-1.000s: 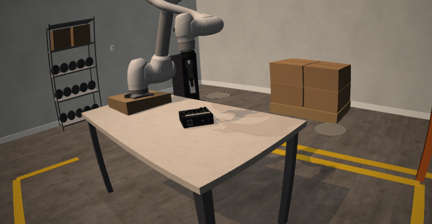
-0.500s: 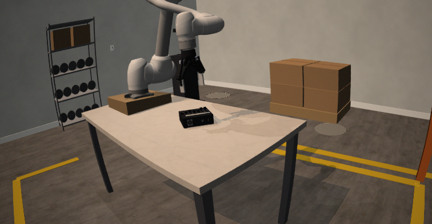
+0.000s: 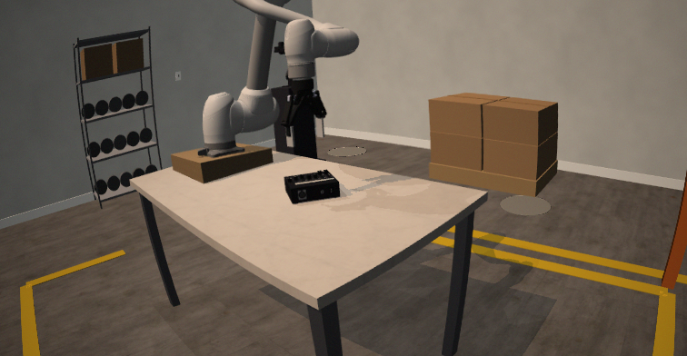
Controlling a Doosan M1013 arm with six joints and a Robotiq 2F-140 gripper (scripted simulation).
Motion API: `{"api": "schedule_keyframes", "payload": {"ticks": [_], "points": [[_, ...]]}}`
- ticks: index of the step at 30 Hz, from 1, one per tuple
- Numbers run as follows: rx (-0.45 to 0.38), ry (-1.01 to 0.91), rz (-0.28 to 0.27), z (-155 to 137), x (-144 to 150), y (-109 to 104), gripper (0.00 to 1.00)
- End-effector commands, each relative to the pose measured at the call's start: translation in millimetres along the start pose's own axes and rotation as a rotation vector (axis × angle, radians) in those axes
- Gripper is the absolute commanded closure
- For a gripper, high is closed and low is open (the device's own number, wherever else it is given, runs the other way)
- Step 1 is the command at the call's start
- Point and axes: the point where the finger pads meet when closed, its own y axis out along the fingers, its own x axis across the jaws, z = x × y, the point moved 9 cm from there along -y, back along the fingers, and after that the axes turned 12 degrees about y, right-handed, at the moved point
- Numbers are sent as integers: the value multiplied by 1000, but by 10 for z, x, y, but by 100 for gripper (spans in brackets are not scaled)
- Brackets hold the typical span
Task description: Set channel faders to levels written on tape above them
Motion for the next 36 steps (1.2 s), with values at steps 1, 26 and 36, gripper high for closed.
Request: {"api": "schedule_keyframes", "payload": {"ticks": [1, 26, 36], "points": [[0, -82, -3, 30, 11, 16, 0], [40, -1536, 38, 855, 350, 461, 0], [55, -2085, 34, 966, 382, 514, 0]]}}
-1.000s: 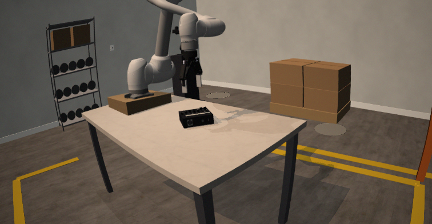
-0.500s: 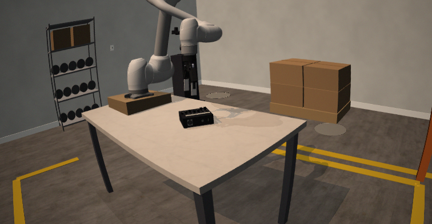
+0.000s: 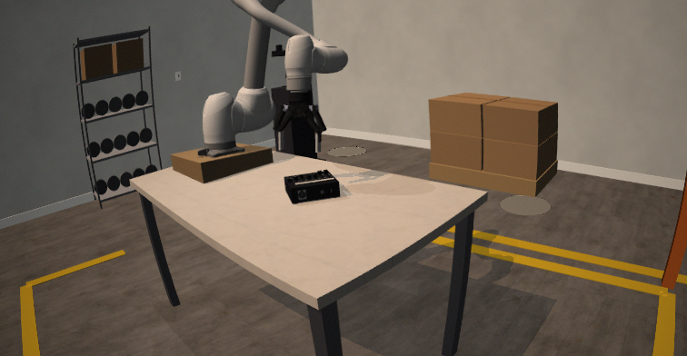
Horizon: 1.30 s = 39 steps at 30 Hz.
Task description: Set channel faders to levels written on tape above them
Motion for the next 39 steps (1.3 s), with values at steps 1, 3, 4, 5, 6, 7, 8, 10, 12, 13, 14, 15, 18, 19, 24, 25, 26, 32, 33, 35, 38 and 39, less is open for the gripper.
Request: {"api": "schedule_keyframes", "payload": {"ticks": [1, 3, 4, 5, 6, 7, 8, 10, 12, 13, 14, 15, 18, 19, 24, 25, 26, 32, 33, 35, 38, 39], "points": [[-36, -277, 10, 23, 20, 8, 0], [-43, -384, 14, 30, 21, 8, 0], [-49, -439, 15, 35, 20, 9, 0], [-56, -492, 17, 42, 19, 9, 0], [-66, -545, 20, 51, 17, 9, 0], [-74, -578, 22, 58, 16, 10, 0], [-74, -578, 22, 58, 16, 10, 0], [-74, -578, 22, 58, 16, 10, 0], [-74, -578, 22, 58, 16, 10, 0], [-74, -578, 22, 58, 16, 10, 0], [-74, -578, 22, 58, 16, 10, 0], [-74, -578, 22, 58, 16, 10, 0], [-74, -578, 22, 58, 16, 10, 0], [-74, -578, 22, 58, 16, 10, 0], [-74, -578, 22, 58, 16, 10, 0], [-74, -578, 22, 58, 16, 10, 0], [-74, -578, 22, 58, 16, 10, 0], [-74, -578, 22, 58, 16, 10, 0], [-74, -578, 22, 58, 16, 10, 0], [-74, -578, 22, 58, 16, 10, 0], [-74, -578, 22, 58, 16, 10, 0], [-74, -578, 22, 58, 16, 10, 0]]}}
